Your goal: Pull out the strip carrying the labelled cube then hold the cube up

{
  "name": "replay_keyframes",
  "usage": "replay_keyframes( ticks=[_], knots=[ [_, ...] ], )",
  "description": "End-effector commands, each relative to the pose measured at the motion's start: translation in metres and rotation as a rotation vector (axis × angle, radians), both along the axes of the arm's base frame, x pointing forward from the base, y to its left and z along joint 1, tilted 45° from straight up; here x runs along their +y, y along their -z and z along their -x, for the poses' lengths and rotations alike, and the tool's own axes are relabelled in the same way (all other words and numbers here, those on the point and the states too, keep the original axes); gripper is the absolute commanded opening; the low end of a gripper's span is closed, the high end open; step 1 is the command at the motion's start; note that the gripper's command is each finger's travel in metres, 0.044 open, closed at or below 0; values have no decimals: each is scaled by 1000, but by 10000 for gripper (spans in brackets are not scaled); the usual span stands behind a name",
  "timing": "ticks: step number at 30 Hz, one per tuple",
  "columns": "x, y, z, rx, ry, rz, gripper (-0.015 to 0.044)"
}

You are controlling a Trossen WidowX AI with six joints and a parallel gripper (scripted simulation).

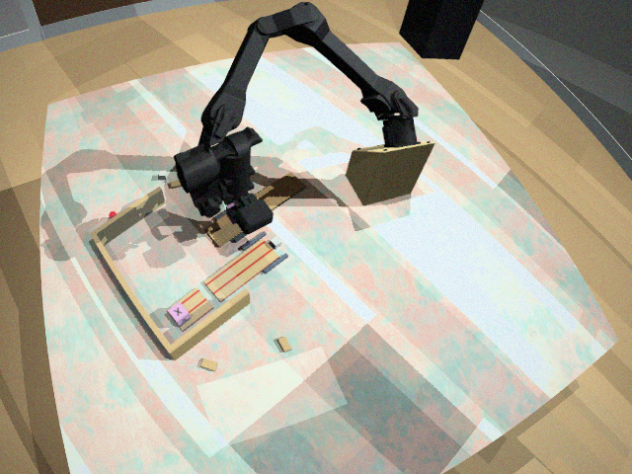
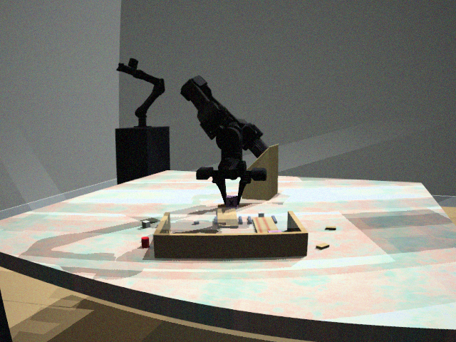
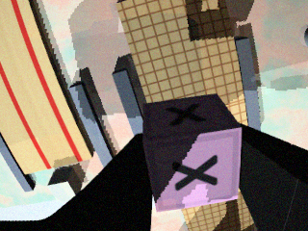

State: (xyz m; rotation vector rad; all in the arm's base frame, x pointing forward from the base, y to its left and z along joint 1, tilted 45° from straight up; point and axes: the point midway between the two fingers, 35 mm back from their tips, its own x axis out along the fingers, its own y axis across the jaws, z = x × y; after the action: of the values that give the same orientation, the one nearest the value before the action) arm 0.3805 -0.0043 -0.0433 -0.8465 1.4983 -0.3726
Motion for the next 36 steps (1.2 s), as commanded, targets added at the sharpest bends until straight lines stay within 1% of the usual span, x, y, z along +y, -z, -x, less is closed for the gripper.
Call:
replay_keyframes(
  ticks=[1,5,21,24,30,36],
  knots=[
    [3,-4,12,3,3,-1,0],
    [3,-4,18,3,3,-1,0],
    [-4,-3,74,6,3,-1,0],
    [-1,-6,75,6,3,-1,0],
    [21,-28,77,6,3,-2,0],
    [22,-29,78,6,3,-2,0]
  ],
)
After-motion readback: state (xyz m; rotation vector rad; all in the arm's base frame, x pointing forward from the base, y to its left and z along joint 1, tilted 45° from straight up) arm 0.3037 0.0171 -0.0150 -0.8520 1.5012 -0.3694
